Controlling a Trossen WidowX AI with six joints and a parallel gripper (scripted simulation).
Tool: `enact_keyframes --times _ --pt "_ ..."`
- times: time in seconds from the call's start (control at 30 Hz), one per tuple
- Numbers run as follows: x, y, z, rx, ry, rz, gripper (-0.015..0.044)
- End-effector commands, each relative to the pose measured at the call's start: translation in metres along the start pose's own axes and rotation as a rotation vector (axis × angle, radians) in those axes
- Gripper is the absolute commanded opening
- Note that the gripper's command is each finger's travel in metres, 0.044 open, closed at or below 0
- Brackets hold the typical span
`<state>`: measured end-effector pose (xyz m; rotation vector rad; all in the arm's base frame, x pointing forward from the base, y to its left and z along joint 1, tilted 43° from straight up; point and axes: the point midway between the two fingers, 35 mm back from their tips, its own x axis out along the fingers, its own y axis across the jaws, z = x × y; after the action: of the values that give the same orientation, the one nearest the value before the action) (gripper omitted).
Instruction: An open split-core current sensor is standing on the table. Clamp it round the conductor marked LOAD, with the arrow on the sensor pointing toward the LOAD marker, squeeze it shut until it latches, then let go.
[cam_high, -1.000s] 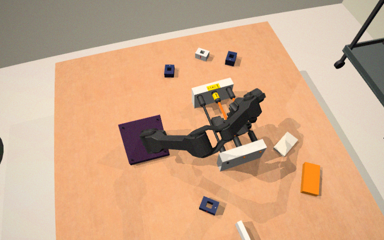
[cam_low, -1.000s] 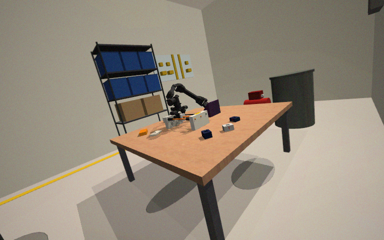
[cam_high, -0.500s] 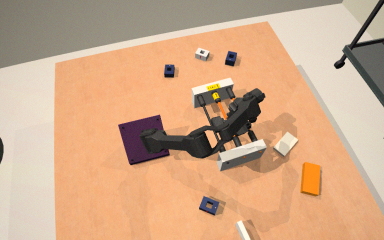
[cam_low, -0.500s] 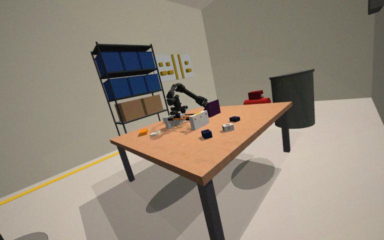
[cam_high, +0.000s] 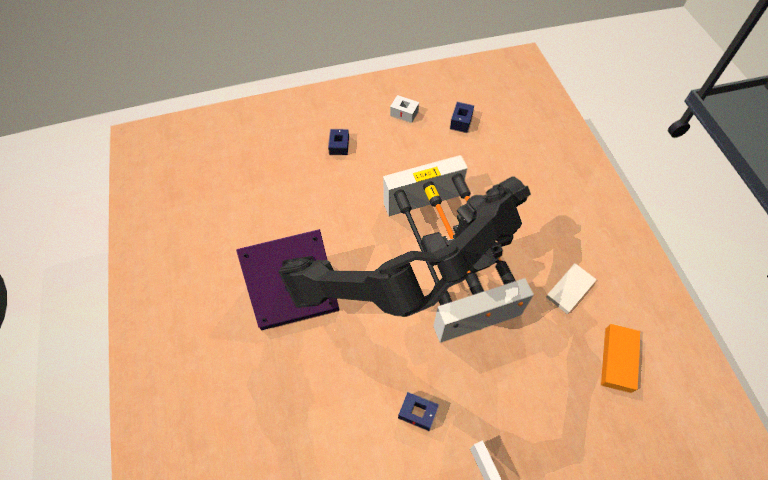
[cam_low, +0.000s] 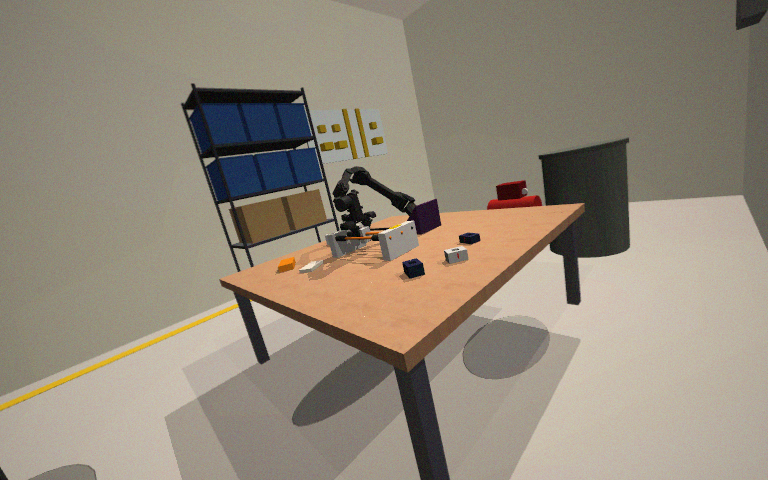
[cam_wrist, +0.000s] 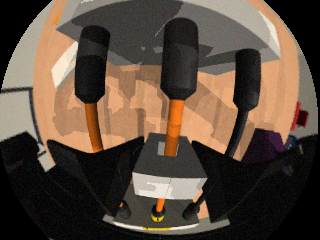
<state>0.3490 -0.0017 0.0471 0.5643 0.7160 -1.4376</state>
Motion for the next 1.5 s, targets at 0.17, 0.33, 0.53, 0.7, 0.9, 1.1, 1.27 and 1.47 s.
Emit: enact_keyframes --times 0.17,0.33,0.53,0.7,0.9,1.1,1.27,1.47 --pt "-0.0004 0.0001 0.0 0.001 0.0 0.001 0.0265" --pt "-0.0004 0.0001 0.0 0.001 0.0 0.001 0.0265" --pt "-0.0004 0.0001 0.0 0.001 0.0 0.001 0.0265" --pt "-0.0004 0.0001 0.0 0.001 0.0 0.001 0.0265" --pt "0.0 0.0 0.0 0.0 0.0 0.0 0.0225" --pt "0.0 0.0 0.0 0.0 0.0 0.0 0.0185" --pt "0.0 0.0 0.0 0.0 0.0 0.0 0.0152" --pt "0.0 0.0 0.0 0.0 0.0 0.0 0.0112"
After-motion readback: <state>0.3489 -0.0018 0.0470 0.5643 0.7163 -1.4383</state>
